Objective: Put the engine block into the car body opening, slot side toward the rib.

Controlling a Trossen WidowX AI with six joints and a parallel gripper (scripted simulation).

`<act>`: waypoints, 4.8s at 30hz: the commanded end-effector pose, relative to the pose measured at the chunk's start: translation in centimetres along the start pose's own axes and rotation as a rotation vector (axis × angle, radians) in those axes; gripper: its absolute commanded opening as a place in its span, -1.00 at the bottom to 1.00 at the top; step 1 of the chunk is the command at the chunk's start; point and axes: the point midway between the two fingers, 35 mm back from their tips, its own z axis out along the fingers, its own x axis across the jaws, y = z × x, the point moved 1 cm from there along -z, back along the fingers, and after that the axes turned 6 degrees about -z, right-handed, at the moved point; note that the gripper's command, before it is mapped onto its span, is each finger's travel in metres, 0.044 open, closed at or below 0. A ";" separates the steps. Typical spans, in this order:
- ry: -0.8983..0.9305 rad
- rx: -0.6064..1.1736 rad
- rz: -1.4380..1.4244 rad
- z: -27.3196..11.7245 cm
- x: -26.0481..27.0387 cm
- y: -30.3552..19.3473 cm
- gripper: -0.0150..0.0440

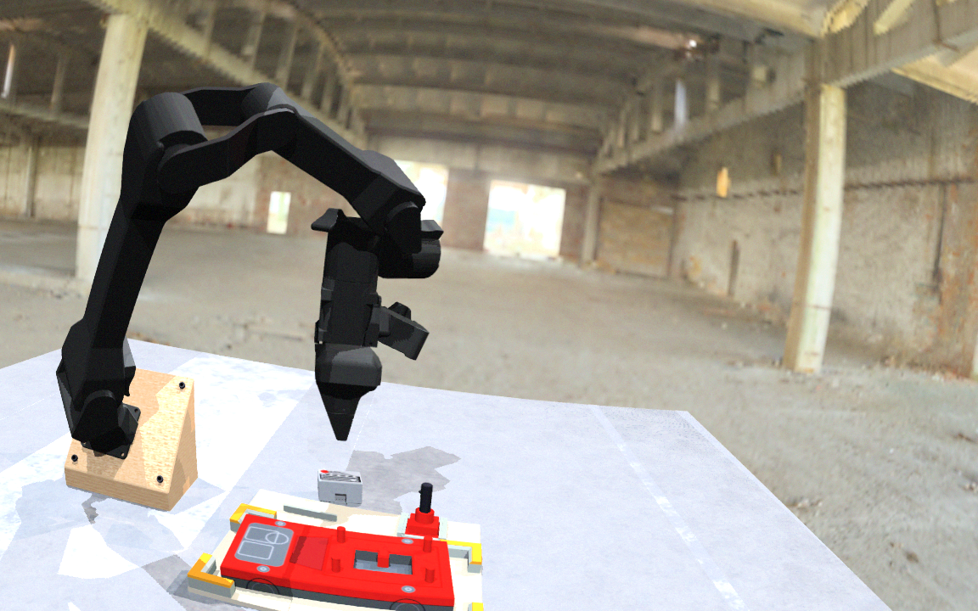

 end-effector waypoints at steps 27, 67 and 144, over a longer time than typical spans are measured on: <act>-0.013 -0.005 -0.014 6.2 0.7 0.4 1.00; 0.003 -0.047 -0.036 6.3 1.0 1.1 -0.49; 0.006 -0.025 -1.067 -2.5 -5.5 2.1 -0.49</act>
